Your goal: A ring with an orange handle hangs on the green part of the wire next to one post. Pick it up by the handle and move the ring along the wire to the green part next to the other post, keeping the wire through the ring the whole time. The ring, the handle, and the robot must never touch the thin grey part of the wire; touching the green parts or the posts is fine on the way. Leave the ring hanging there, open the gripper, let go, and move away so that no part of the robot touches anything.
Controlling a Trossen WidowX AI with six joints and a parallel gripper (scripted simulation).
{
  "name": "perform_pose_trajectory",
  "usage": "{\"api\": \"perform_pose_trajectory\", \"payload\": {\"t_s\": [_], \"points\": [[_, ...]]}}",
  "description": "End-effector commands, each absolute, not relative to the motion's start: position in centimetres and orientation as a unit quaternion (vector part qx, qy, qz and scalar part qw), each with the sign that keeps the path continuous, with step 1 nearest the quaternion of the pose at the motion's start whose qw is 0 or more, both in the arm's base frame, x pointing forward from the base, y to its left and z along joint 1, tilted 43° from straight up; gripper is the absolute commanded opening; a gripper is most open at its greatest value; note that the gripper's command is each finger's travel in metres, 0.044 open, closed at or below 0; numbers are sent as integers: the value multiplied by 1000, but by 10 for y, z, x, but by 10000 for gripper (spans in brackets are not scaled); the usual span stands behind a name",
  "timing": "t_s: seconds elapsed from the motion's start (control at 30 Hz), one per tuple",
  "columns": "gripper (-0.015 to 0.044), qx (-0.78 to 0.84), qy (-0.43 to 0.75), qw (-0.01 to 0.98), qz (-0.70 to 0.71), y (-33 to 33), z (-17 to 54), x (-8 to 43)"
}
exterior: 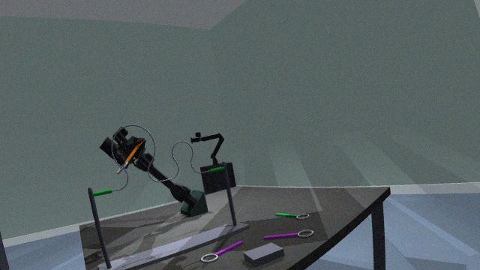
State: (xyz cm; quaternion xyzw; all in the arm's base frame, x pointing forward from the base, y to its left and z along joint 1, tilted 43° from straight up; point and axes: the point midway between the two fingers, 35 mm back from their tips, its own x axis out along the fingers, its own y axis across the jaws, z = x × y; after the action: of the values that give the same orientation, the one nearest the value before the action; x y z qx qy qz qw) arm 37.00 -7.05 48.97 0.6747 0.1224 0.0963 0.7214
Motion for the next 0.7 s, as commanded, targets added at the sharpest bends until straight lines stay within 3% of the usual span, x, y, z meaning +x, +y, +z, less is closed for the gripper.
{"api": "perform_pose_trajectory", "payload": {"t_s": [0.0,0.67], "points": [[-150,674,122,722,99,-70,496,370],[-150,628,105,769,57,-69,495,381]]}}
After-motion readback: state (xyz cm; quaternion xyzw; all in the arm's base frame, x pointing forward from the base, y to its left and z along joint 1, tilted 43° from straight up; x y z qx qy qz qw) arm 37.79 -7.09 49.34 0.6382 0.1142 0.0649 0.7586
